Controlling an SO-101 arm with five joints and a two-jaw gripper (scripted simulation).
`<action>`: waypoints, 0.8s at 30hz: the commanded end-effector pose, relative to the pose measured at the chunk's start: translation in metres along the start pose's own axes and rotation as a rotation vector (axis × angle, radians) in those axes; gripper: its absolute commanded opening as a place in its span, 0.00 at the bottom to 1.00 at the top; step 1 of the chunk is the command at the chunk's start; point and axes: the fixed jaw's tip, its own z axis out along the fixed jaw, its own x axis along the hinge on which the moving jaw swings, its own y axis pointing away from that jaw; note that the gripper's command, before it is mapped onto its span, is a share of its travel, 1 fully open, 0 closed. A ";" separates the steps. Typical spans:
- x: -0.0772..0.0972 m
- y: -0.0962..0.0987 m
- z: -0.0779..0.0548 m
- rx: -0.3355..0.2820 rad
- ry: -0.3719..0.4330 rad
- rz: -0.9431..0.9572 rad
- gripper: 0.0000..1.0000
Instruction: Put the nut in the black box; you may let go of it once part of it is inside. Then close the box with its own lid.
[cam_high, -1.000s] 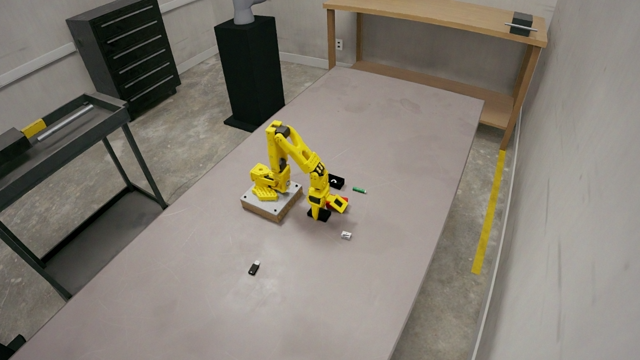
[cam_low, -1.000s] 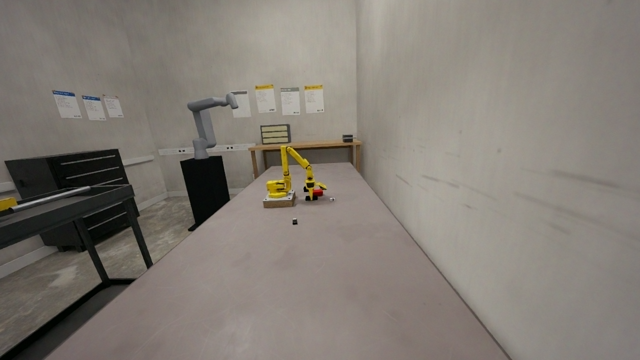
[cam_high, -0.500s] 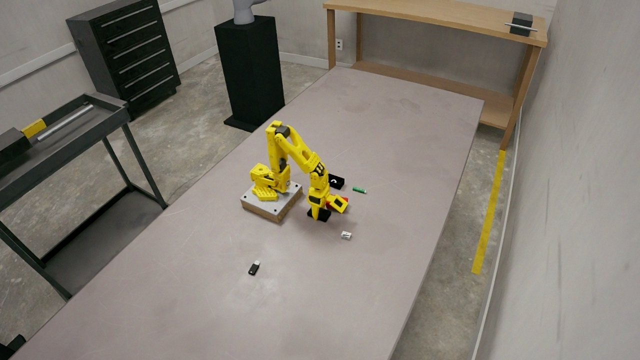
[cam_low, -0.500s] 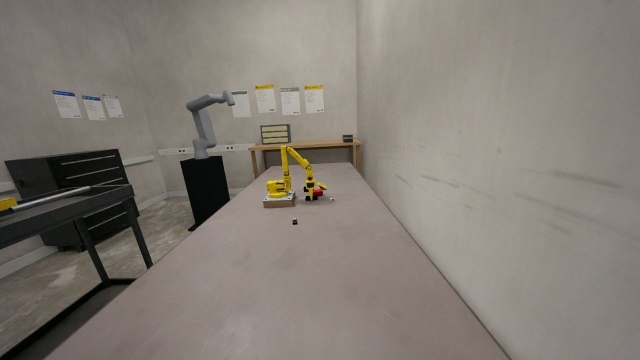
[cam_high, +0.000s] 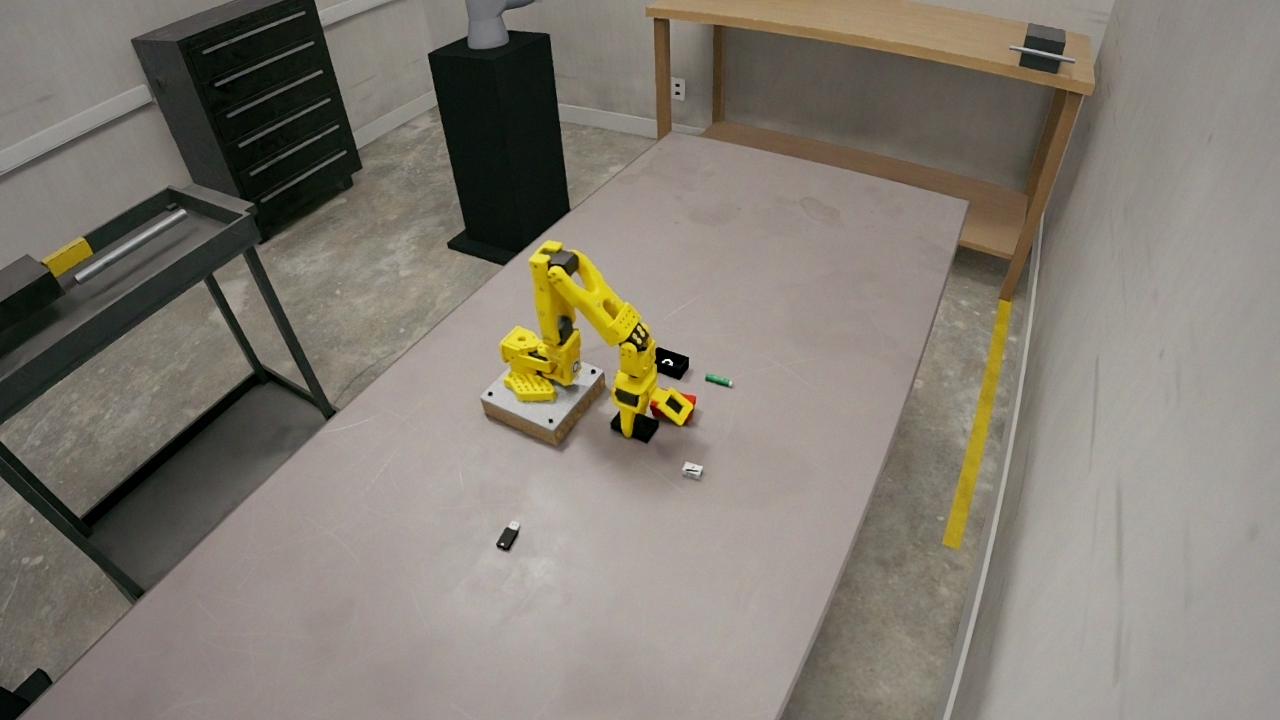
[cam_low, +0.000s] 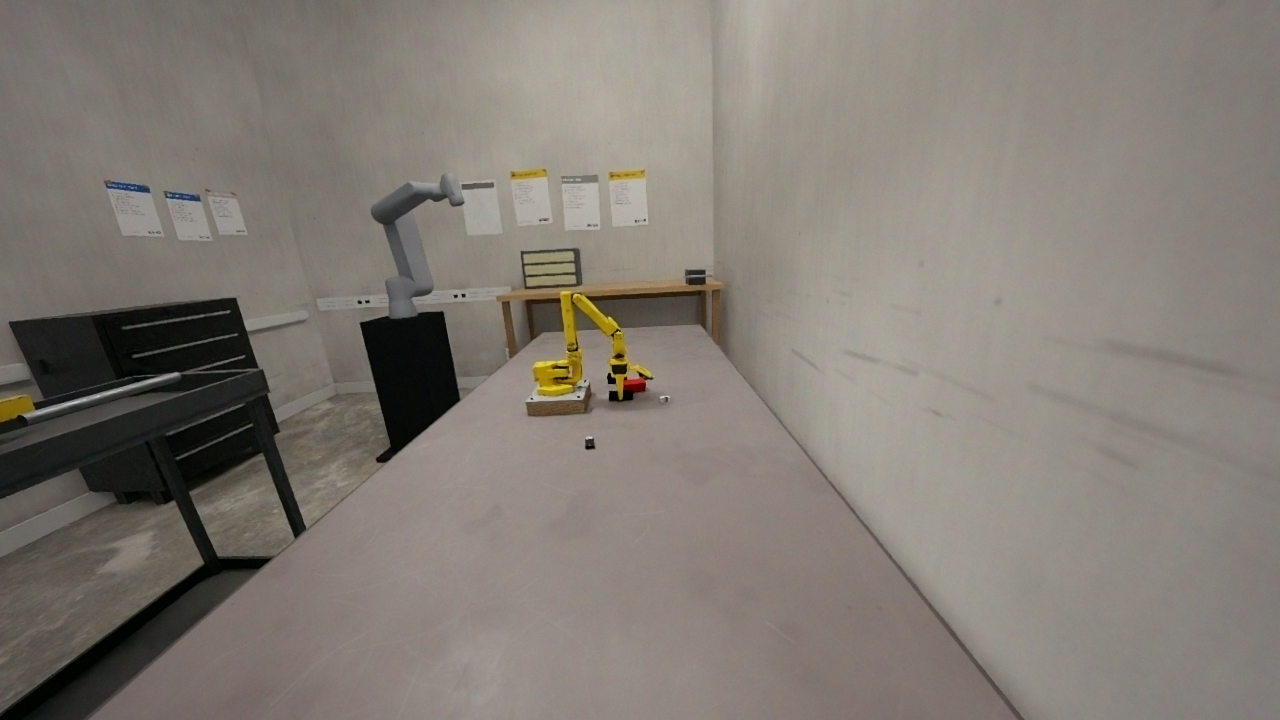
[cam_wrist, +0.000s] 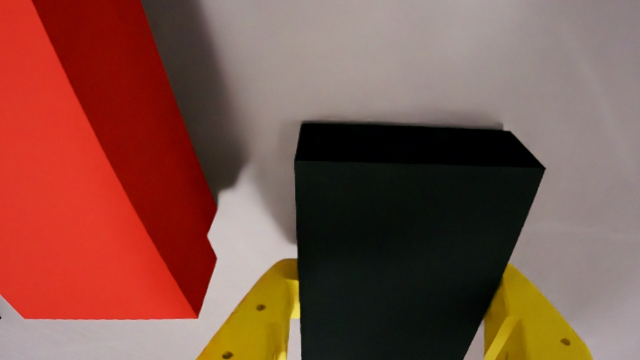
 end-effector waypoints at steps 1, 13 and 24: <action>-0.004 -0.001 -0.006 -0.002 -0.016 0.013 0.20; -0.004 -0.001 -0.033 -0.002 -0.016 0.013 0.20; -0.001 -0.001 -0.049 -0.002 -0.016 0.013 0.20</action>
